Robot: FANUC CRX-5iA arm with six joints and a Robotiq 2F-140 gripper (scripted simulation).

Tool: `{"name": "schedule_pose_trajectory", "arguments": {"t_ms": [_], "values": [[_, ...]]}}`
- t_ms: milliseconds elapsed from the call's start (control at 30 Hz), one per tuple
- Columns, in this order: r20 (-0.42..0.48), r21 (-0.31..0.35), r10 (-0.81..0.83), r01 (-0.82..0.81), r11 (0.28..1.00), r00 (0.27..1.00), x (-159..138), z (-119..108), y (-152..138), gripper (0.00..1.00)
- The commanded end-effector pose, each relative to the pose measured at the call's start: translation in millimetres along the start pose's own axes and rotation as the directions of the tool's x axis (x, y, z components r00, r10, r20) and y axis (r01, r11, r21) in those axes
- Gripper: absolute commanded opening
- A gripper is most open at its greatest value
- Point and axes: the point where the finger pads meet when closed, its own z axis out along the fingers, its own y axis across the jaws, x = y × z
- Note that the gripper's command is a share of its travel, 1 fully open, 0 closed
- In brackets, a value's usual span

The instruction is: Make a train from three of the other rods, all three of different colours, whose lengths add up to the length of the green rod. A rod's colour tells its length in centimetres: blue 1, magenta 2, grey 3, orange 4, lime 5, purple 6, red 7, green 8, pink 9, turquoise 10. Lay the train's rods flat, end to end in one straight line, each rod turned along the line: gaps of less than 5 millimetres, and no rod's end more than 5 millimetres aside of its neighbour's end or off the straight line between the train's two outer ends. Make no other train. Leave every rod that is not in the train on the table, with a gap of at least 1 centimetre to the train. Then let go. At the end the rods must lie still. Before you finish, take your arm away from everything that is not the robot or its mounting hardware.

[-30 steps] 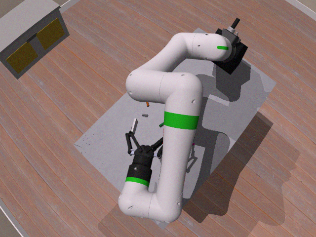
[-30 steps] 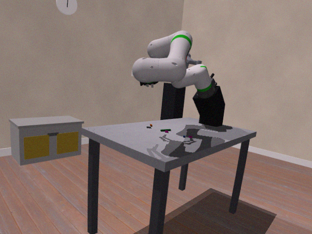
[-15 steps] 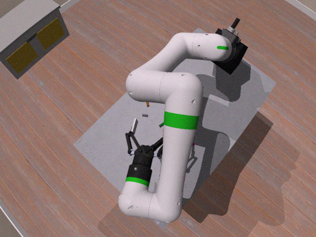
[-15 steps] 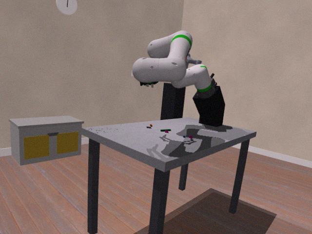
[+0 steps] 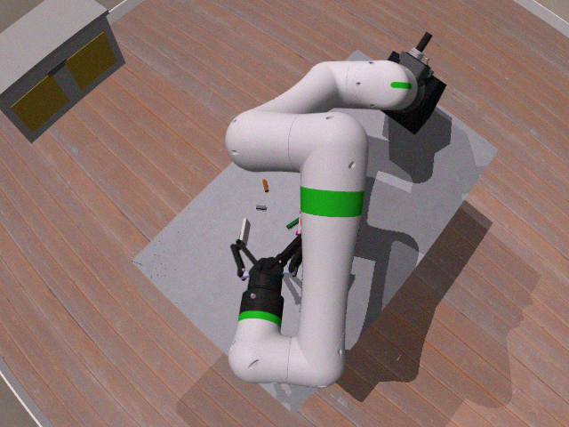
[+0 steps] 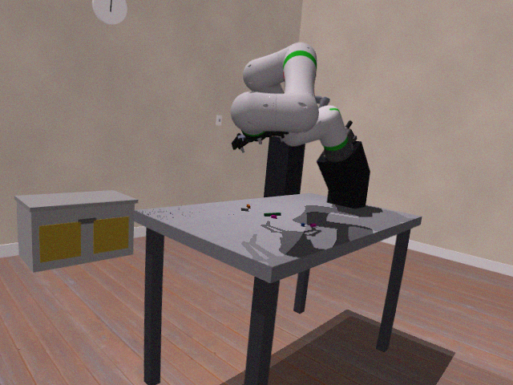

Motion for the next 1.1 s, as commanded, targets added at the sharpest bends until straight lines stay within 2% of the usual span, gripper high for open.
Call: {"name": "schedule_pose_trajectory", "arguments": {"t_ms": [0,33,100,133,300,600,667,700,800,1067], "values": [[0.057,0.119,-0.106,0.098,0.988,0.993,-16,13,-8,1.00],[0.065,0.145,-0.130,0.120,0.982,0.989,-20,15,-9,1.00],[0.065,0.145,-0.130,0.120,0.982,0.989,-20,15,-9,1.00],[0.079,0.206,-0.191,0.172,0.963,0.978,-28,21,-14,1.00],[0.088,0.330,-0.317,0.273,0.904,0.944,-47,29,-21,1.00],[0.033,0.544,-0.544,0.442,0.713,0.838,-84,41,-28,1.00],[0.033,0.544,-0.544,0.442,0.713,0.838,-84,41,-28,1.00],[-0.003,0.602,-0.608,0.487,0.633,0.794,-97,44,-28,1.00],[-0.037,0.644,-0.655,0.519,0.562,0.755,-107,46,-26,1.00],[-0.192,0.749,-0.779,0.602,0.276,0.596,-145,53,-11,1.00]]}}
